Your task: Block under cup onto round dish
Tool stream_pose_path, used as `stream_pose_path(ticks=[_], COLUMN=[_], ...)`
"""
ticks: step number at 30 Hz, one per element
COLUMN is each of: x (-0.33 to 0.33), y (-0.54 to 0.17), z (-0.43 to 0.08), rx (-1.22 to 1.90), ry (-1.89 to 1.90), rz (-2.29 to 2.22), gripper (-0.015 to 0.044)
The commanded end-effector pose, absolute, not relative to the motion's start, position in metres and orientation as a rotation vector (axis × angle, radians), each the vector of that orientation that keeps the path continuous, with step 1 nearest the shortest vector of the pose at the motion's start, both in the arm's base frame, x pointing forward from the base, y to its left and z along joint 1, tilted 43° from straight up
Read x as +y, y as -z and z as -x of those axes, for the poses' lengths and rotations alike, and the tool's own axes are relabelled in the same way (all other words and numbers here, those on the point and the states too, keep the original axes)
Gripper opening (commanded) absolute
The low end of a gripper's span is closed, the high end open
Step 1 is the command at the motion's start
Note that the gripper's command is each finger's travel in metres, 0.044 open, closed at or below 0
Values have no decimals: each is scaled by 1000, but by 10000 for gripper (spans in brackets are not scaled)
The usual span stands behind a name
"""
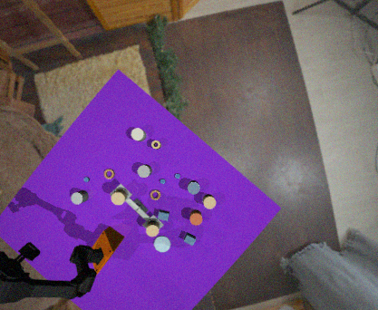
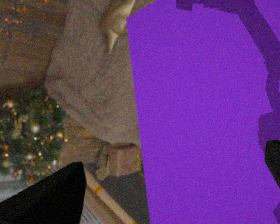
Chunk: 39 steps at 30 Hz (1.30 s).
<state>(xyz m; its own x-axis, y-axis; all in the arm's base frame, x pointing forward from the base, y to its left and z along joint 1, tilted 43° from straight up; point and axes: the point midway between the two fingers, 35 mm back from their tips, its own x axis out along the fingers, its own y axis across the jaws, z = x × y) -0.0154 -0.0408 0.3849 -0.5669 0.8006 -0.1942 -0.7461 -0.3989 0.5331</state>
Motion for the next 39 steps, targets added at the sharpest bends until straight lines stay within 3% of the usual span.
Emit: stream_pose_path(ticks=[1,20,39], x=[-40,67,140], y=[-385,-359,-292], z=[16,36,-86], rx=[724,771,881], ry=[-2048,-1541,-978], rz=[-114,-3,-23], gripper=[426,440,440])
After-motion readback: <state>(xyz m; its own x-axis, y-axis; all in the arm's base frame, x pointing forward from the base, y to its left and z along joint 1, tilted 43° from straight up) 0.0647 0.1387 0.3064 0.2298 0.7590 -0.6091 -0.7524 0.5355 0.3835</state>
